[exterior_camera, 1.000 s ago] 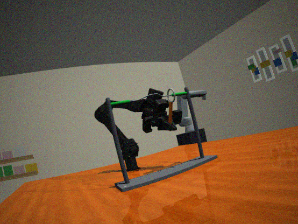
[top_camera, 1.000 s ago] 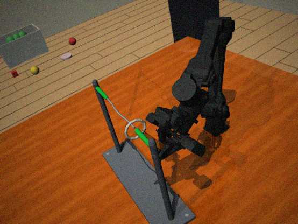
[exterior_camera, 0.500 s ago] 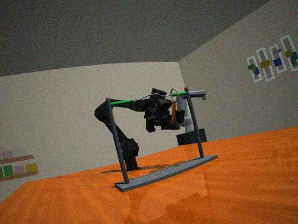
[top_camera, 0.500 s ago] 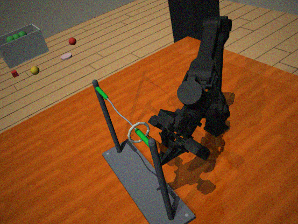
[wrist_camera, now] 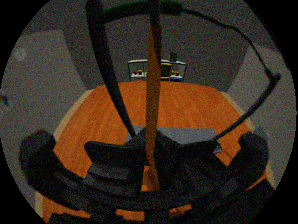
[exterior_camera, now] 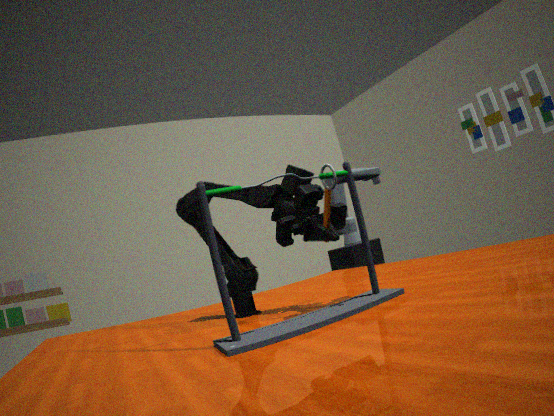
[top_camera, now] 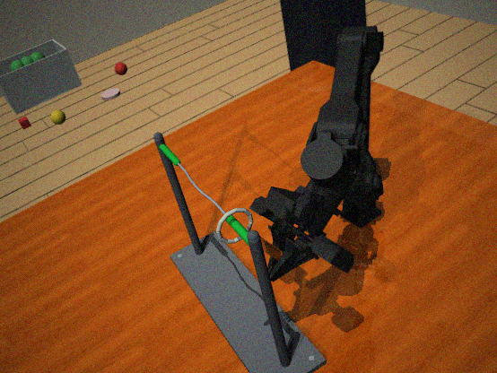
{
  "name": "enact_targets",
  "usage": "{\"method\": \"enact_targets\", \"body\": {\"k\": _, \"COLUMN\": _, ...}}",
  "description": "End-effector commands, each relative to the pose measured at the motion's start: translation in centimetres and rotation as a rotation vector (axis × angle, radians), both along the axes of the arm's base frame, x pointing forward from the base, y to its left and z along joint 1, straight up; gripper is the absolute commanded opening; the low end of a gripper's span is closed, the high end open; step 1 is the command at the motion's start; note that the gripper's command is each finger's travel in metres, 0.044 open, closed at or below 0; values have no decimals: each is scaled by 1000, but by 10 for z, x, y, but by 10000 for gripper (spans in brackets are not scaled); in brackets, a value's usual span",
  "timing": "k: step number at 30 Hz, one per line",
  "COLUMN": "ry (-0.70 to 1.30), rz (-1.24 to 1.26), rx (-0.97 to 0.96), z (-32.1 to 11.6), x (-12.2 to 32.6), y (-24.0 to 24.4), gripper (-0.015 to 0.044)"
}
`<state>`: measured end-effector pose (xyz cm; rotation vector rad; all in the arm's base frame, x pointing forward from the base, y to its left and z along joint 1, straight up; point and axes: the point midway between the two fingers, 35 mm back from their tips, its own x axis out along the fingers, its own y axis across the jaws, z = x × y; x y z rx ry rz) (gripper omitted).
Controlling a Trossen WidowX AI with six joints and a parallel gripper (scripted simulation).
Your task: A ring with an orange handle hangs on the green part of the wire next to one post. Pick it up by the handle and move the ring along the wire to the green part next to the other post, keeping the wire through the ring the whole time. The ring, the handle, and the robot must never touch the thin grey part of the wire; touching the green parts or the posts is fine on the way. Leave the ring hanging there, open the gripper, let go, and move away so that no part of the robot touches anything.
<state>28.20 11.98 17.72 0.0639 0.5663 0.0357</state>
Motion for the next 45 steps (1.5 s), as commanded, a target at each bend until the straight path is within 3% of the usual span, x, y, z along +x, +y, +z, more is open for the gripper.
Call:
{"method": "enact_targets", "body": {"k": 1, "ry": 4, "rz": -5, "rx": -1, "z": -8, "x": 0, "y": 0, "gripper": -150}}
{"method": "enact_targets", "body": {"k": 28, "ry": 4, "rz": -5, "rx": -1, "z": -13, "x": 0, "y": 0, "gripper": -150}}
{"method": "enact_targets", "body": {"k": 40, "ry": 4, "rz": -1, "rx": -3, "z": -12, "x": -2, "y": 0, "gripper": 160}}
{"method": "enact_targets", "body": {"k": 45, "ry": 7, "rz": -3, "rx": -2, "z": -3, "x": -15, "y": 1, "gripper": 160}}
